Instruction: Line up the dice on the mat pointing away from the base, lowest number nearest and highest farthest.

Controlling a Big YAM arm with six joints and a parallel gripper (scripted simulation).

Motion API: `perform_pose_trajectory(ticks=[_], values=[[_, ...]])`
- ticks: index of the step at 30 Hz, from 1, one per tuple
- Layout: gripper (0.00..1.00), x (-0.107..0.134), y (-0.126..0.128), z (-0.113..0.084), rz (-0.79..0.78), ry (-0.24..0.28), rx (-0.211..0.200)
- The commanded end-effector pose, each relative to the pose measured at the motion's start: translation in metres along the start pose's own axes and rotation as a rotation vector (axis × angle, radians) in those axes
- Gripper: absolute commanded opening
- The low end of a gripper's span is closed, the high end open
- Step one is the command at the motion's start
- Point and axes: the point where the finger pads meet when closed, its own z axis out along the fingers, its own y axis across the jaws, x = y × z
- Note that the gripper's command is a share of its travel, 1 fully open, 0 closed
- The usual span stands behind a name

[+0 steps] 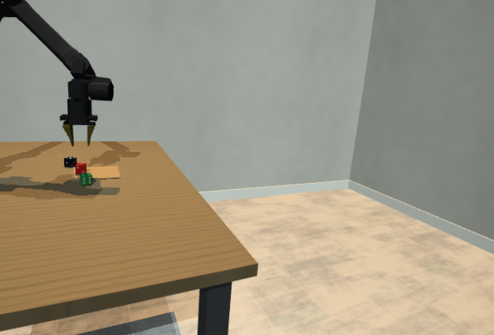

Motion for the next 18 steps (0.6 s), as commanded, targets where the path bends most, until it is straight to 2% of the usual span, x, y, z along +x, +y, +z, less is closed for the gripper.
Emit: perform_pose_trajectory(ticks=[1,3,6,7,18], values=[[0.45,-0.004,-0.021,-0.021,-0.053,0.009,0.042],[0.45,-0.005,-0.010,-0.011,-0.045,-0.002,0.009],[0.45,-0.003,-0.011,-0.009,-0.046,-0.001,0.012],[1.00,-0.003,-0.011,-0.009,-0.048,0.000,0.014],[1.00,-0.003,-0.011,-0.009,-0.045,0.000,0.014]])
